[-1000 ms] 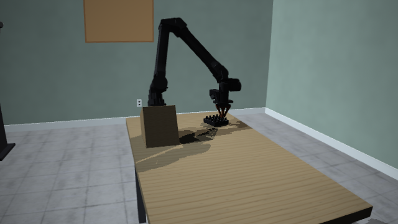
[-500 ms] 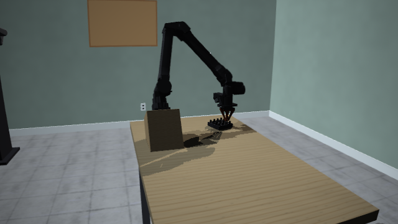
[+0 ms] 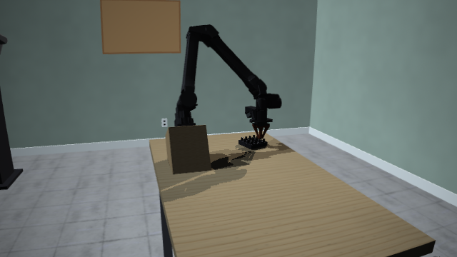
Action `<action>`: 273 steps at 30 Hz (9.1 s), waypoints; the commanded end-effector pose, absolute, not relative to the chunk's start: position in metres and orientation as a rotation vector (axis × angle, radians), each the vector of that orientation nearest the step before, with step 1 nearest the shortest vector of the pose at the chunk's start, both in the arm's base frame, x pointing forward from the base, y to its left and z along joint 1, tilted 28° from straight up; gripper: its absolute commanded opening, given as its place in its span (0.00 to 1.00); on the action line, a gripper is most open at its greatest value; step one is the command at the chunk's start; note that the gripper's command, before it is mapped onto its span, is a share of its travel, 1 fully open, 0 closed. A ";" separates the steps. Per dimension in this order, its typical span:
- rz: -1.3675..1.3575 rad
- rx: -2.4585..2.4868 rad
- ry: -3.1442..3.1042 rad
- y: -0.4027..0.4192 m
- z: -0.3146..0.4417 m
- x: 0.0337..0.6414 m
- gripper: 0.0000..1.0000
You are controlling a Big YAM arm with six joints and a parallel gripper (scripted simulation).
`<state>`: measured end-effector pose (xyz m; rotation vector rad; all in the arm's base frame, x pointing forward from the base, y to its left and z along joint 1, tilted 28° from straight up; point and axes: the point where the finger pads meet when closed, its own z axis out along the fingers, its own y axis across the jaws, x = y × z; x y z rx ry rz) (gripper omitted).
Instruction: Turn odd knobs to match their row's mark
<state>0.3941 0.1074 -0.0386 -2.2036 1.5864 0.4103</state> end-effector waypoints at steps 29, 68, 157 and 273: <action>0.417 -2.205 1.588 0.117 -0.054 0.392 0.18; 0.412 -2.197 1.596 0.113 -0.054 0.394 0.18; 0.575 -1.630 2.273 0.112 -0.053 0.395 0.08; 0.718 -0.474 2.884 0.093 -0.009 0.418 0.18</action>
